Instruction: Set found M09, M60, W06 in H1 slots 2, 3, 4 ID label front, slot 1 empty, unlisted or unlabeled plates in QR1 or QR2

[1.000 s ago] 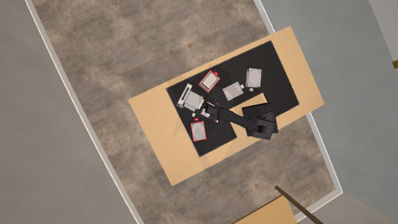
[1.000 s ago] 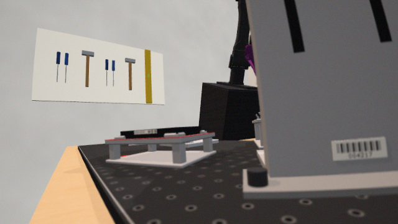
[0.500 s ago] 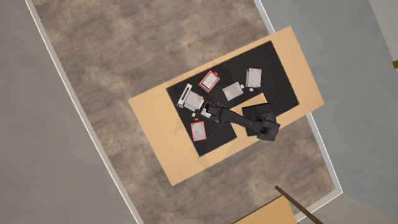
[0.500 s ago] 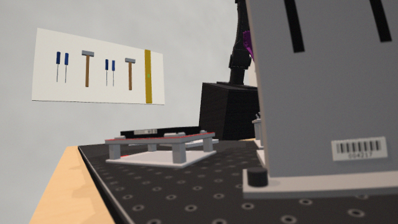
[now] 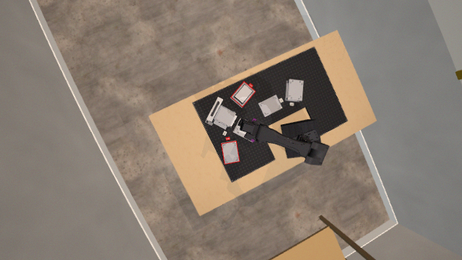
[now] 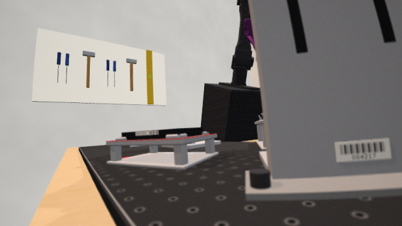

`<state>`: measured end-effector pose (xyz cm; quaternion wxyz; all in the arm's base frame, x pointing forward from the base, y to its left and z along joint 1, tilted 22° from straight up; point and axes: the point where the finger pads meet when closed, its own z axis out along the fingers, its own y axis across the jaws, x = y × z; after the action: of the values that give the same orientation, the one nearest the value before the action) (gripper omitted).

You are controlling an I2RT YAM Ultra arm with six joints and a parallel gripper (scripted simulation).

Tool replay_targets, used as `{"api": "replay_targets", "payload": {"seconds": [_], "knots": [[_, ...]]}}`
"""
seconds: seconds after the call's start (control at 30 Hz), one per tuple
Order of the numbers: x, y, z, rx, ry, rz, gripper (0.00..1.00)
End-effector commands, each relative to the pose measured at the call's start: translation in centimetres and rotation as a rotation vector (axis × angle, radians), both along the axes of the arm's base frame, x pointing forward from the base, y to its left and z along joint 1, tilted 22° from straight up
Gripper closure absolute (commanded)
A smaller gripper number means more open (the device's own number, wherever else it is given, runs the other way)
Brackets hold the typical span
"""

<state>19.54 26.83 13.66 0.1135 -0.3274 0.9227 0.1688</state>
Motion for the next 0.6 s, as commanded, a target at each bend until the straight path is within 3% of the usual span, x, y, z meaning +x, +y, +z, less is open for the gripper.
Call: {"api": "replay_targets", "payload": {"seconds": [0.0,0.17,0.57], "knots": [[-0.4,-0.8,0.6,-0.017,0.014,0.000,0.14],[-0.4,-0.8,0.6,-0.017,0.014,0.000,0.14],[2.2,-3.7,-0.4,-0.036,-0.062,0.184,0.14]]}}
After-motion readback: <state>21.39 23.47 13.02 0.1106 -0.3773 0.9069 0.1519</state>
